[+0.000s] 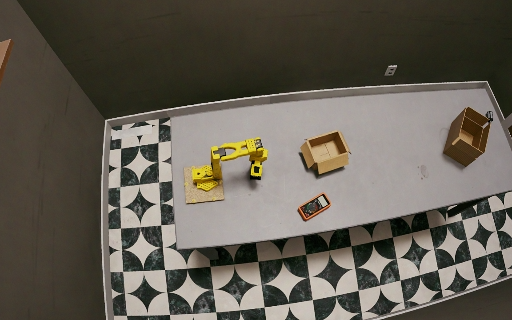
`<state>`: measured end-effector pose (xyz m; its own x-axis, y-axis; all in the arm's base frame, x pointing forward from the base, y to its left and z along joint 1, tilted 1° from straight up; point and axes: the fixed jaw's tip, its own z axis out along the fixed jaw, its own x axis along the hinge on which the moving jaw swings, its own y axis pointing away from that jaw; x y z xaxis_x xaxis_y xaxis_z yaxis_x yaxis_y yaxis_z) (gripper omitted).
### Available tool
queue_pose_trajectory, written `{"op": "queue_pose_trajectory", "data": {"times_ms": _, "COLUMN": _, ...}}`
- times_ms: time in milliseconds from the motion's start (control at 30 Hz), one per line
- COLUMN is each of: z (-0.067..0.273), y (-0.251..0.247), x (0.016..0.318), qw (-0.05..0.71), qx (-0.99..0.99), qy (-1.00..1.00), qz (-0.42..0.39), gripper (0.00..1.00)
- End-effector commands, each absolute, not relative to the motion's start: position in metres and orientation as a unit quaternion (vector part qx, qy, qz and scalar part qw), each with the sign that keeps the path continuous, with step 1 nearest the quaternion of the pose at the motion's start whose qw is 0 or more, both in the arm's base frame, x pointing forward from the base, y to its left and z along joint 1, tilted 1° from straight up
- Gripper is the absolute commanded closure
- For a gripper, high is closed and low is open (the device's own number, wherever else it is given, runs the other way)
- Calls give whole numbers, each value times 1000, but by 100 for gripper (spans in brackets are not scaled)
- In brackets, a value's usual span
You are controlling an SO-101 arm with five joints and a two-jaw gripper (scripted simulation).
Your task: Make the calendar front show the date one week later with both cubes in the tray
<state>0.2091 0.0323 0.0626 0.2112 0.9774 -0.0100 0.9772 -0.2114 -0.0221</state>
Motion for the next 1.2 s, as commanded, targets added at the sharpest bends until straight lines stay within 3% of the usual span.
{"op": "queue_pose_trajectory", "data": {"times_ms": 0, "z": 68, "y": 32, "x": 210, "qw": 1, "qx": -775, "qy": -632, "qz": 3, "gripper": 100}}
{"op": "queue_pose_trajectory", "data": {"times_ms": 1167, "z": 80, "y": 34, "x": 211, "qw": -5, "qx": -773, "qy": -635, "qz": -10, "gripper": 100}}
